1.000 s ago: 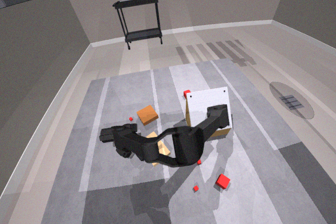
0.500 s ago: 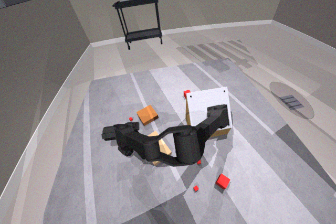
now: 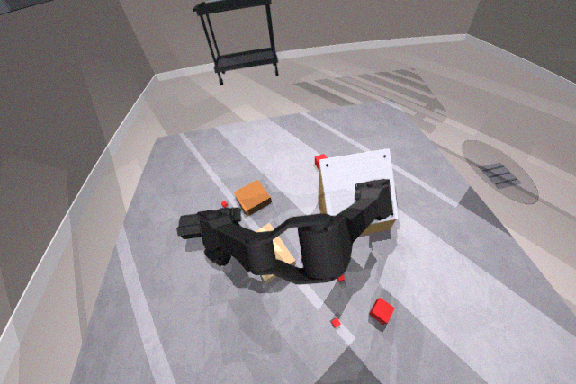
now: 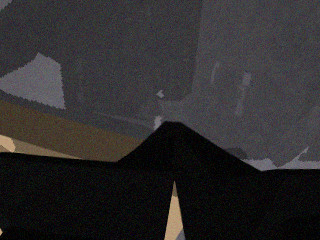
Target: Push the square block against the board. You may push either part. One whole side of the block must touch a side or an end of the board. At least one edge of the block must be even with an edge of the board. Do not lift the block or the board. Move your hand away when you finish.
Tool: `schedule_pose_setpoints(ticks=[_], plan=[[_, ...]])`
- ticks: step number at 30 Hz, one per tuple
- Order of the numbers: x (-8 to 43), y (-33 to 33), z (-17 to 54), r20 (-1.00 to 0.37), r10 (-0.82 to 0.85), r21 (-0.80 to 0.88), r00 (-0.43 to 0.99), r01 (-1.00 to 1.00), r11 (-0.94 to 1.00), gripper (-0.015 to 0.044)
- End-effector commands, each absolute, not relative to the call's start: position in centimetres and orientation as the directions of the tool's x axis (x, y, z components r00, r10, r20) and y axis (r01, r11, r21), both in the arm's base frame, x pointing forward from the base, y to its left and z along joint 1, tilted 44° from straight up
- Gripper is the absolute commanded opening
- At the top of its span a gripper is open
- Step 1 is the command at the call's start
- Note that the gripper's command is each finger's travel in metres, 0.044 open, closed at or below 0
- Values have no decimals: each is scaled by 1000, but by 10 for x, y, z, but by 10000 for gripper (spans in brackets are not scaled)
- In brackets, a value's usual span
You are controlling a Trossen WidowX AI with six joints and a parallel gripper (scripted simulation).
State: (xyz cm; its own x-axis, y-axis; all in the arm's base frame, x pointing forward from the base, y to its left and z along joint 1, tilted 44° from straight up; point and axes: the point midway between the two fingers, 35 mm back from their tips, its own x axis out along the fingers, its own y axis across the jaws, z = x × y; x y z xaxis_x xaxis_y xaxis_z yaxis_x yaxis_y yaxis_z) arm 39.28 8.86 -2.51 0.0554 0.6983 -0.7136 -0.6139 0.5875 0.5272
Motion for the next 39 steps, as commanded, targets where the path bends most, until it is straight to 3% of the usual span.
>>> schedule_pose_setpoints(ticks=[1, 29, 39], plan=[[394, 92, -25, -717, 696, 532, 44, -612, 586, 0], [431, 110, -5, -715, 698, 531, 46, -613, 585, 0], [424, 70, 32, -717, 696, 530, 45, -613, 586, 0]])
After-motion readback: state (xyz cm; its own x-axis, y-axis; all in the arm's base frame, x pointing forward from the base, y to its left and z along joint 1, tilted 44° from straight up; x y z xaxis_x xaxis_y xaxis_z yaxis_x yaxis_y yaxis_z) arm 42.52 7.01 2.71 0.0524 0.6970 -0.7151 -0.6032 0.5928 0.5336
